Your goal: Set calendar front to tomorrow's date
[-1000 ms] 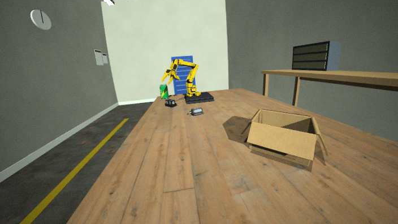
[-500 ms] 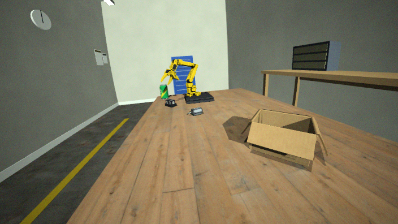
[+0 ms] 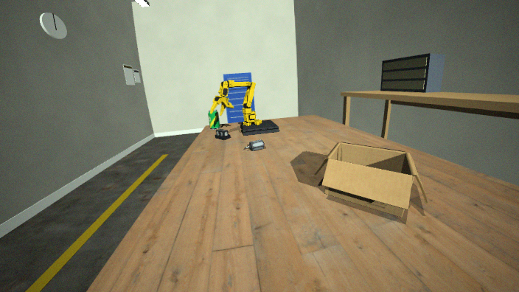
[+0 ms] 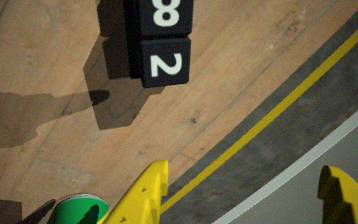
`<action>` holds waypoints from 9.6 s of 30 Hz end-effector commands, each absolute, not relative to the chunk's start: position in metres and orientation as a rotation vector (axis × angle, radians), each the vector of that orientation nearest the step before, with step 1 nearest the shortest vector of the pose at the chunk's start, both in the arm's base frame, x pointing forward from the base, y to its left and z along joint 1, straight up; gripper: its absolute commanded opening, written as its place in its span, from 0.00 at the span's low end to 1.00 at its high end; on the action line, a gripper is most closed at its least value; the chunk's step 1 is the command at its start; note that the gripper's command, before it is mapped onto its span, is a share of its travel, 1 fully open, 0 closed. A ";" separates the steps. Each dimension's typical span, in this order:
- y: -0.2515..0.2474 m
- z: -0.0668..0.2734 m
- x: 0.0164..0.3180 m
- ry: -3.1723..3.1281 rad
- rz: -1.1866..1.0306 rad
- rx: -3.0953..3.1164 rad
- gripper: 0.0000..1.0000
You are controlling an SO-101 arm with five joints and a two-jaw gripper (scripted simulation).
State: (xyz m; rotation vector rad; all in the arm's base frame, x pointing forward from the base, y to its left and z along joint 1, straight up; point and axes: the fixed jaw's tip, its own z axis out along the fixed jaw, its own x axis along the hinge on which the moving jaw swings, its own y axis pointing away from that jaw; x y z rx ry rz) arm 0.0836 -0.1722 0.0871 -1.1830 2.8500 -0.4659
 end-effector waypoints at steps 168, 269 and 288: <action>-0.172 -0.005 0.085 2.925 0.001 -1.147 0.13; -0.175 0.010 0.086 2.925 0.001 -1.147 0.00; -0.175 0.013 0.086 2.925 0.001 -1.147 0.00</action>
